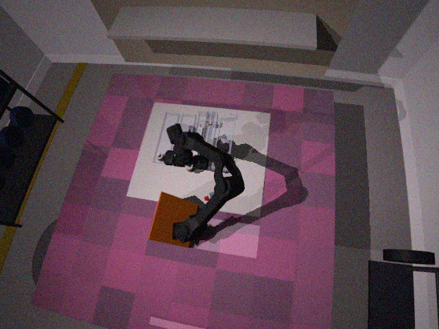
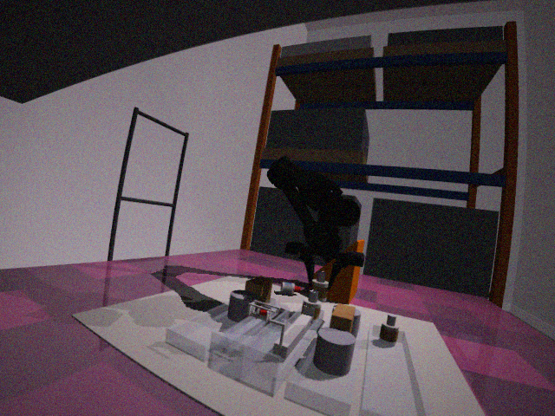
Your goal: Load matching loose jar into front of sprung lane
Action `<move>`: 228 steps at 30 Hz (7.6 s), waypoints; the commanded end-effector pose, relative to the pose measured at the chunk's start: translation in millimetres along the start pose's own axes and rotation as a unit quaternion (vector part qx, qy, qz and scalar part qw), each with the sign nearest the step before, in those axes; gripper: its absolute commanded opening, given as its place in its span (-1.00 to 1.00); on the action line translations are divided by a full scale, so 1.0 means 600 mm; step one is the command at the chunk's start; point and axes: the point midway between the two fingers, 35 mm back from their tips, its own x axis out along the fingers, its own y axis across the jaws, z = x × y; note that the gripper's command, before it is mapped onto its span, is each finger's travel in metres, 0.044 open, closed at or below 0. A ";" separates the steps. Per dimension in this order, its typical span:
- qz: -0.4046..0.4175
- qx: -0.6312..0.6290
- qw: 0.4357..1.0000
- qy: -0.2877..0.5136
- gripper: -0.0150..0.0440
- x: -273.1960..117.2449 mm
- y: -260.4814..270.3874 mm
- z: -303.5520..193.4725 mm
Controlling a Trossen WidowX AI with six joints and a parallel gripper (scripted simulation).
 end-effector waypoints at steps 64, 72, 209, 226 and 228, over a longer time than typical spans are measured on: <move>-0.004 -0.002 1.000 0.003 -0.49 0.022 -0.005 0.037; -0.004 -0.002 1.000 0.003 -0.49 0.022 -0.005 0.042; -0.005 -0.001 1.000 0.002 -0.49 0.018 -0.010 0.093; -0.005 -0.001 1.000 0.002 -0.49 0.018 -0.010 0.097; -0.005 -0.001 1.000 0.002 -0.49 0.018 -0.010 0.097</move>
